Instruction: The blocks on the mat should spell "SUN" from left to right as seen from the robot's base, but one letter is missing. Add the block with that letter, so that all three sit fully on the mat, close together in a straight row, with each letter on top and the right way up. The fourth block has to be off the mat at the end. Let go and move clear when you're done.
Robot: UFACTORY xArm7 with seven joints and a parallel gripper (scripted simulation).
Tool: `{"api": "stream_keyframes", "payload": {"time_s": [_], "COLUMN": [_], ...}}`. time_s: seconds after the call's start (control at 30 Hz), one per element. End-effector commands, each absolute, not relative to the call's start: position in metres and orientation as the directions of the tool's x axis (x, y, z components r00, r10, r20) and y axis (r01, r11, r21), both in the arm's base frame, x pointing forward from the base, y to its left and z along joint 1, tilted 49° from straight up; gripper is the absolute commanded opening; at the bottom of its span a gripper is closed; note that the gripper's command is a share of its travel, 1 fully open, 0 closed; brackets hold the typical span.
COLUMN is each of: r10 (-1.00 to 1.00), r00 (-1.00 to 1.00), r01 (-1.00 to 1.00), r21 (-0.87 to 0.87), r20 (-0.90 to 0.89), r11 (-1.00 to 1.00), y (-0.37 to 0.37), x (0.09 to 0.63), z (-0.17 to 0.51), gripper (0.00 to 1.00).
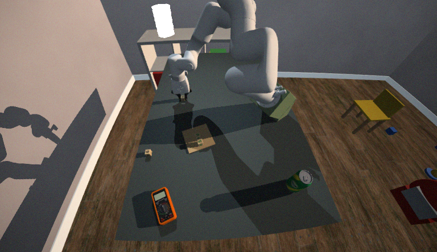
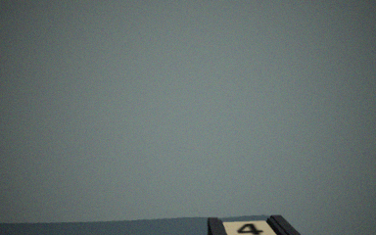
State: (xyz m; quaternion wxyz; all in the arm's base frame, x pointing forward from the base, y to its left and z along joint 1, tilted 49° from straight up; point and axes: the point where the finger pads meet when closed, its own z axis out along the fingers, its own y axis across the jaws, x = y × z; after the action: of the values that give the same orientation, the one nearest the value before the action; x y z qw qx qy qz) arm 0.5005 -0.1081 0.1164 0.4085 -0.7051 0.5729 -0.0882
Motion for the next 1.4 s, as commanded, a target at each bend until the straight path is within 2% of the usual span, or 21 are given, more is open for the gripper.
{"api": "stream_keyframes", "payload": {"time_s": [0.0, 0.87, 1.37], "r10": [-0.881, -0.881, -0.881], "r00": [0.327, 0.327, 0.327], "r01": [-0.735, -0.735, -0.735], "r21": [-0.678, -0.678, -0.678], "r20": [-0.342, -0.342, -0.342], "r11": [-0.009, -0.009, -0.009], "y": [-0.109, -0.116, -0.156], "x": [0.501, 0.493, 0.442], "z": [0.117, 0.126, 0.182], "gripper": [0.23, 0.23, 0.23]}}
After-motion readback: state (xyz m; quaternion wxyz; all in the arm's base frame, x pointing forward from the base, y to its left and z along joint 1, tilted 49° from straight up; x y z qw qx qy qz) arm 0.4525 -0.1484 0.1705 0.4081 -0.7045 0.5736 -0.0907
